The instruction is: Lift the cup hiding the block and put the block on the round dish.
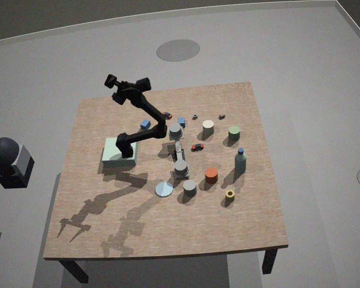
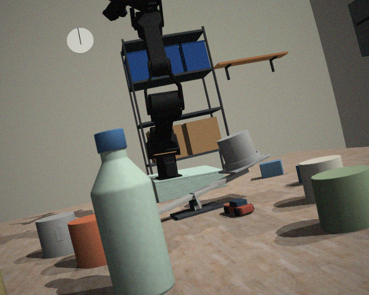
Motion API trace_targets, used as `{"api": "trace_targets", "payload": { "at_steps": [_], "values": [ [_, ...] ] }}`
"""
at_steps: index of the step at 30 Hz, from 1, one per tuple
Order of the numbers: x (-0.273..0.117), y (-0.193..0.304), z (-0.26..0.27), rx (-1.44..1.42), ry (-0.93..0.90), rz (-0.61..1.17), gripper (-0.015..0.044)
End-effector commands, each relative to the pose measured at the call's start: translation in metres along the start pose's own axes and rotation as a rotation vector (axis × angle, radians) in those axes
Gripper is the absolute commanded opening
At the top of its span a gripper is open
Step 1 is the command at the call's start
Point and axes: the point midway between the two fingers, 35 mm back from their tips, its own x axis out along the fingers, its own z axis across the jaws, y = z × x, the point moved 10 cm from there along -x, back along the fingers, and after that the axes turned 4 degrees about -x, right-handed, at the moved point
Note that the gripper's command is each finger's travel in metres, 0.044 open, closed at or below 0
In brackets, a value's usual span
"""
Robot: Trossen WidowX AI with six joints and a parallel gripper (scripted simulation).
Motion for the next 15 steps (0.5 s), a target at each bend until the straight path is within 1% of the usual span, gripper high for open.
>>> {"api": "trace_targets", "payload": {
  "at_steps": [1,2,15],
  "values": [
    [0.000,0.000,0.000,0.000,-0.005,0.000,0.0426],
    [0.001,-0.001,0.001,-0.001,-0.019,0.000,0.0440],
    [0.013,-0.028,0.025,0.058,-0.341,-0.056,0.0440]
  ]
}}
